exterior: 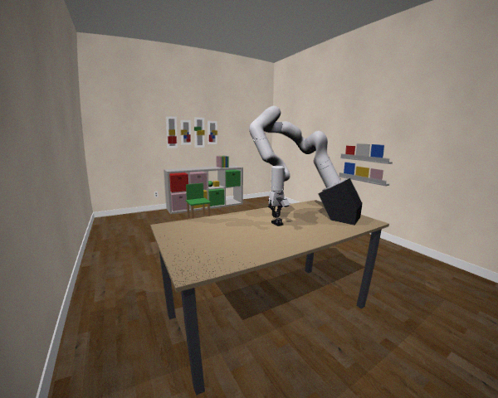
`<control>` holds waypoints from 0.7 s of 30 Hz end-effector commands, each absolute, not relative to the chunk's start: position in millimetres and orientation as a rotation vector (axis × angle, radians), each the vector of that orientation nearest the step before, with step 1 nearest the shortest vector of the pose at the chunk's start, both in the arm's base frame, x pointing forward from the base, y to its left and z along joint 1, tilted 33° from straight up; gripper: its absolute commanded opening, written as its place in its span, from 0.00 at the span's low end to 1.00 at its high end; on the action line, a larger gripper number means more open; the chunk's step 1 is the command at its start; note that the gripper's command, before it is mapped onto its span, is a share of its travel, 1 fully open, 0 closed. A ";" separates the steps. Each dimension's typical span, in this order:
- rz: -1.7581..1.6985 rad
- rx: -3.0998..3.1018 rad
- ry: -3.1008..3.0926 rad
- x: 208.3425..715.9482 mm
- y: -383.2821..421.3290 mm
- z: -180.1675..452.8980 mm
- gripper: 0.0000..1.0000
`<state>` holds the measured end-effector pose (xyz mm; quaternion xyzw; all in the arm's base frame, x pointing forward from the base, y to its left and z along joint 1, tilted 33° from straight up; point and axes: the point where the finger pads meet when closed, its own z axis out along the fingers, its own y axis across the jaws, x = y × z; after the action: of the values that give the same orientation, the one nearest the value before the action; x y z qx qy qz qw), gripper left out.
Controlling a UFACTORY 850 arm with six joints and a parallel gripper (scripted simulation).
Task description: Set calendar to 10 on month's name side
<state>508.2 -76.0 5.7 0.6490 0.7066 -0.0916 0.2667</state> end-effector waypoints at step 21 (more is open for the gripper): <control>-0.246 1.751 1.907 512.0 -82.0 -5.0 0.29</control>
<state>510.8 -80.8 -2.8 0.6490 0.7066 -0.0916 0.2667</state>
